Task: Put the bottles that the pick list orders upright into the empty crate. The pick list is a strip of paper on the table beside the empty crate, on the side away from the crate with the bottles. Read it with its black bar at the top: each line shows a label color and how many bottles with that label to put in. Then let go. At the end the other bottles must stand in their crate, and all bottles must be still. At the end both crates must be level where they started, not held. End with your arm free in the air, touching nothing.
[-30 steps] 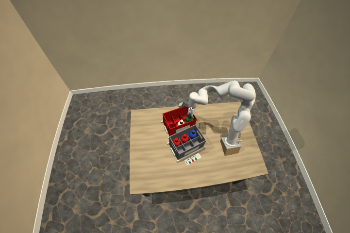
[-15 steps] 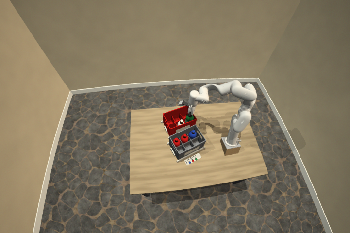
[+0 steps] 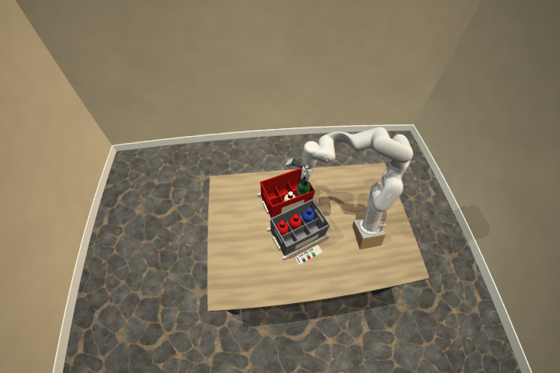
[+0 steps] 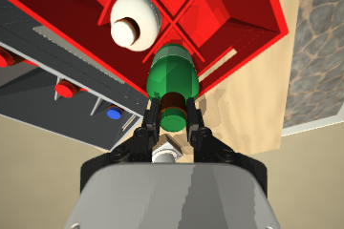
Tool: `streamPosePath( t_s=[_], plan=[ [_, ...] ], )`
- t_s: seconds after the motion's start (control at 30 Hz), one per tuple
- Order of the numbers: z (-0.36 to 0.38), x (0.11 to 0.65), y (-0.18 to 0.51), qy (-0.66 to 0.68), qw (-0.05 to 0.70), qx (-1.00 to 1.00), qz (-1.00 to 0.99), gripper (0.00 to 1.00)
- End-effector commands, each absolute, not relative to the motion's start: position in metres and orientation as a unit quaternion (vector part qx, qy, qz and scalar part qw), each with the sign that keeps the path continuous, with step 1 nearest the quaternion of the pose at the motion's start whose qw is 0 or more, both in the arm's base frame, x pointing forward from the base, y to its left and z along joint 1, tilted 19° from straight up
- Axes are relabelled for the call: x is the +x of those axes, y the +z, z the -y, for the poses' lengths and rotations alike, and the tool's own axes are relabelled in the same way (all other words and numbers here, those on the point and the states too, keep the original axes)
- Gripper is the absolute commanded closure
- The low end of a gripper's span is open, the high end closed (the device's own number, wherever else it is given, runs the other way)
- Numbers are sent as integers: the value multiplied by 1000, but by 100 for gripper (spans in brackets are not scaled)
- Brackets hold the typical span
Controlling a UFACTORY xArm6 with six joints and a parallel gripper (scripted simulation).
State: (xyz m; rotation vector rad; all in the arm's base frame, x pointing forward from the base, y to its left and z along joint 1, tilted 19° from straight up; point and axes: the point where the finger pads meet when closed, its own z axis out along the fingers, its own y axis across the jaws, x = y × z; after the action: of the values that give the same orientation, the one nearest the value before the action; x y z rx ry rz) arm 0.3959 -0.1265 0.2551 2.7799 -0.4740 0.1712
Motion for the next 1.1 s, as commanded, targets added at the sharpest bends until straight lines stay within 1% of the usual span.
streamPosePath(
  t_s=[0.0,1.07],
  plan=[
    [125,396,262,62,158,972,166,100],
    [109,393,306,62,157,972,166,100]
  ],
)
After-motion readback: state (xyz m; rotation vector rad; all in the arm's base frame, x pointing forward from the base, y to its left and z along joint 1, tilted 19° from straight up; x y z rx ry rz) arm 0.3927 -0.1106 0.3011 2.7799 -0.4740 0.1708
